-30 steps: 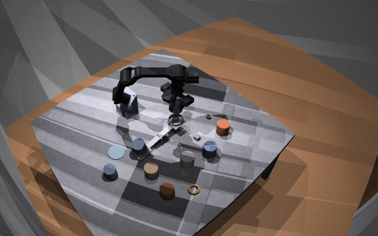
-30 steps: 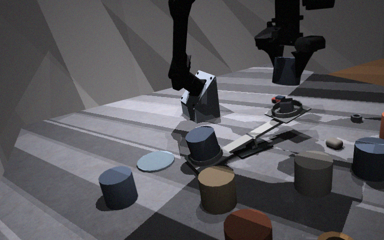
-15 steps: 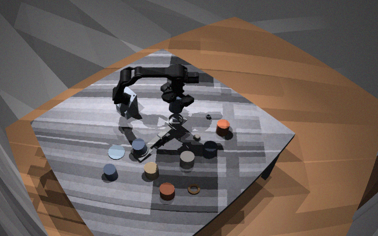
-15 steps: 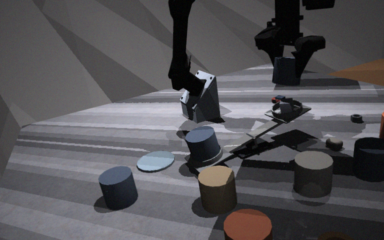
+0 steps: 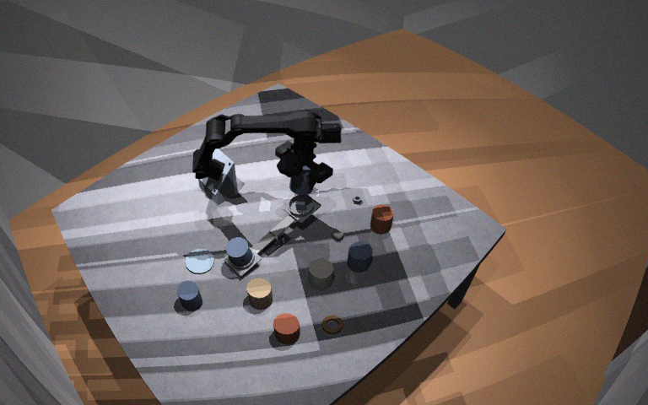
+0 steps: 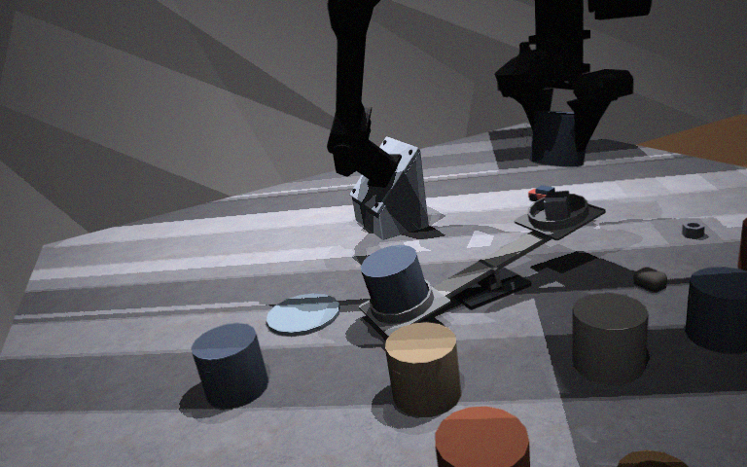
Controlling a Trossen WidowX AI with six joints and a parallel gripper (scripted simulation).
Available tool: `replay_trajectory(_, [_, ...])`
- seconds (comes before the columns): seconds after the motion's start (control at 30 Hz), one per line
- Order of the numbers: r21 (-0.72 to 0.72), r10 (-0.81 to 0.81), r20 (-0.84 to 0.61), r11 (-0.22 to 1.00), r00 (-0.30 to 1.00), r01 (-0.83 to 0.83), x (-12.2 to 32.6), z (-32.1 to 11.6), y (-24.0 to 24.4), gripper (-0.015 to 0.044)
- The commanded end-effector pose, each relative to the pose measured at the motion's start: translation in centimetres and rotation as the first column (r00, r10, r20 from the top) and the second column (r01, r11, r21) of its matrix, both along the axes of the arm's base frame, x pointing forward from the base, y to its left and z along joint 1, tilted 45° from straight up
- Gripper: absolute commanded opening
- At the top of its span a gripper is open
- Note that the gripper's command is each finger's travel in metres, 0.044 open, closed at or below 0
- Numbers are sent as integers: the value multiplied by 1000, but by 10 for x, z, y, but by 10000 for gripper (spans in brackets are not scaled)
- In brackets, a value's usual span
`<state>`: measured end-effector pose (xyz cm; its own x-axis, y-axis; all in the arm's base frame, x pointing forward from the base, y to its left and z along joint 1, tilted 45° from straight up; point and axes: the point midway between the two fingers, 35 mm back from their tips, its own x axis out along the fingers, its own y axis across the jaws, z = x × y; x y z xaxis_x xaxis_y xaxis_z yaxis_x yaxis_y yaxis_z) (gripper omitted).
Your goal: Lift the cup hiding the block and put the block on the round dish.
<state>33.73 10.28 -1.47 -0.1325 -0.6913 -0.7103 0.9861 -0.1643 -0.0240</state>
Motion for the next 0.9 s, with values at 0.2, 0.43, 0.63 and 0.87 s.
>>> replay_trajectory(0.2, [14, 3, 9, 1000, 1000, -3, -44, -92, 28, 0])
replay_trajectory(0.43, [17, 3, 12, 1000, 1000, -3, -79, -142, 34, 0])
replay_trajectory(0.63, [17, 3, 12, 1000, 1000, -3, -79, -142, 33, 0])
replay_trajectory(0.87, [16, 3, 13, 1000, 1000, -3, -82, -165, 12, 0])
